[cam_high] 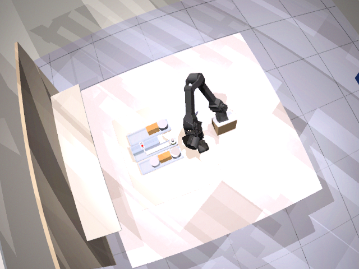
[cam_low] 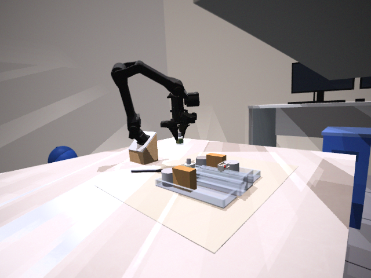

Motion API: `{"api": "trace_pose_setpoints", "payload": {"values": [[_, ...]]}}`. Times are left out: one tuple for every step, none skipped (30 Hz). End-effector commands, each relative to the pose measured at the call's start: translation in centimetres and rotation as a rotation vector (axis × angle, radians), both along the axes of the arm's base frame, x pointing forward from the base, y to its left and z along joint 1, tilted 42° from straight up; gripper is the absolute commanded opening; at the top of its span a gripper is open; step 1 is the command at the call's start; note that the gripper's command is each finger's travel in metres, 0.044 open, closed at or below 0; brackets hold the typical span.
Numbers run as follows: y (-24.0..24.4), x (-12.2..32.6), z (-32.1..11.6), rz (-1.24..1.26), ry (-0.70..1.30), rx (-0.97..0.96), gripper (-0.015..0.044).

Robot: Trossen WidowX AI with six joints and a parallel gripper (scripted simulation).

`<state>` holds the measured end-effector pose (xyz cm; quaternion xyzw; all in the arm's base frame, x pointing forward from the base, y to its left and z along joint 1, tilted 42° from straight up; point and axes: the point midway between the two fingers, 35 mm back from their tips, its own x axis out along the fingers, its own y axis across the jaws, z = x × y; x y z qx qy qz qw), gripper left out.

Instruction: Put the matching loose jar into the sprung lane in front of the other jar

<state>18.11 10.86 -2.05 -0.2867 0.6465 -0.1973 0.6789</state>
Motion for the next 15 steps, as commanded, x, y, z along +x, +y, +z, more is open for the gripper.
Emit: {"api": "trace_pose_setpoints", "payload": {"values": [[-0.6,1.8,0.4,0.01,-0.007,0.013,0.0],[-0.8,2.2,0.5,0.012,-0.007,0.014,0.0],[-1.0,2.7,0.6,0.013,-0.006,0.015,0.0],[-1.3,3.1,0.7,0.014,-0.006,0.016,0.0],[-1.5,3.5,0.8,0.016,-0.006,0.016,0.0],[-1.8,3.9,0.9,0.017,-0.005,0.016,0.0],[-2.1,4.3,1.0,0.018,-0.005,0.016,0.0],[-2.4,4.8,1.1,0.019,-0.005,0.016,0.0],[-2.7,5.2,1.2,0.02,-0.005,0.015,0.0],[-3.0,5.5,1.3,0.019,-0.005,0.016,0.0],[-3.3,5.9,1.4,0.018,-0.004,0.017,0.0],[-3.6,6.2,1.5,0.017,-0.004,0.017,0.0],[-3.9,6.6,1.6,0.017,-0.003,0.017,0.0],[-4.3,6.9,1.7,0.017,-0.003,0.016,0.0],[-4.6,7.3,1.8,0.017,-0.003,0.015,0.0]]}}
